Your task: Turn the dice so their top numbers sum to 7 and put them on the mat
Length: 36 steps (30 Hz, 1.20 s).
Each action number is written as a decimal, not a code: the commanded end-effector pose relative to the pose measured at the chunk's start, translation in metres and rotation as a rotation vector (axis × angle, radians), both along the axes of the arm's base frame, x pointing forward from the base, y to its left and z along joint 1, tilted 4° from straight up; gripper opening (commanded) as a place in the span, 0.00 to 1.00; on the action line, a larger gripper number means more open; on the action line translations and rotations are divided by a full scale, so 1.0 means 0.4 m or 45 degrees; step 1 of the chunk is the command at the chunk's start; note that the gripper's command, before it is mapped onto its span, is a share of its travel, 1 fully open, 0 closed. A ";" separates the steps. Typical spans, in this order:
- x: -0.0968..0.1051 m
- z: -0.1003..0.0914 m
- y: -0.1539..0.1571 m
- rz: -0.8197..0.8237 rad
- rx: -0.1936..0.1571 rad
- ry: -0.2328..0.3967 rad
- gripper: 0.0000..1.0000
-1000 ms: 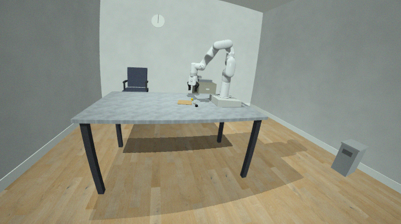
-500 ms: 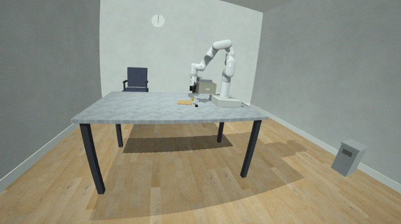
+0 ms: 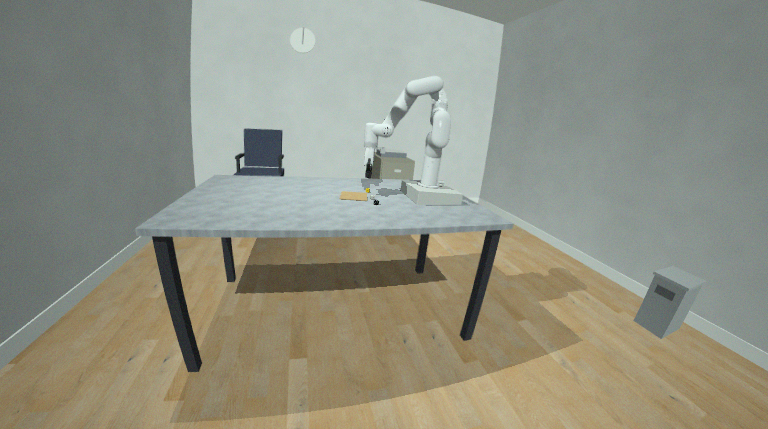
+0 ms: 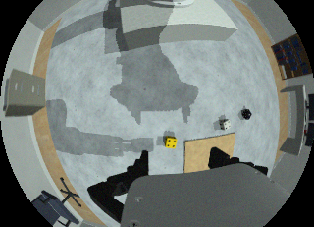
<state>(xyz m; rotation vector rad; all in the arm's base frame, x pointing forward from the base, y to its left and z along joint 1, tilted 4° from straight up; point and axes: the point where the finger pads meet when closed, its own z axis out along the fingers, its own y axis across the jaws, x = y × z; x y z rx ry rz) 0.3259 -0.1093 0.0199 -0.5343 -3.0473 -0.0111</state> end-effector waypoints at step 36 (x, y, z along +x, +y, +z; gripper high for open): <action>0.003 -0.004 -0.001 -0.195 -0.010 -0.001 0.36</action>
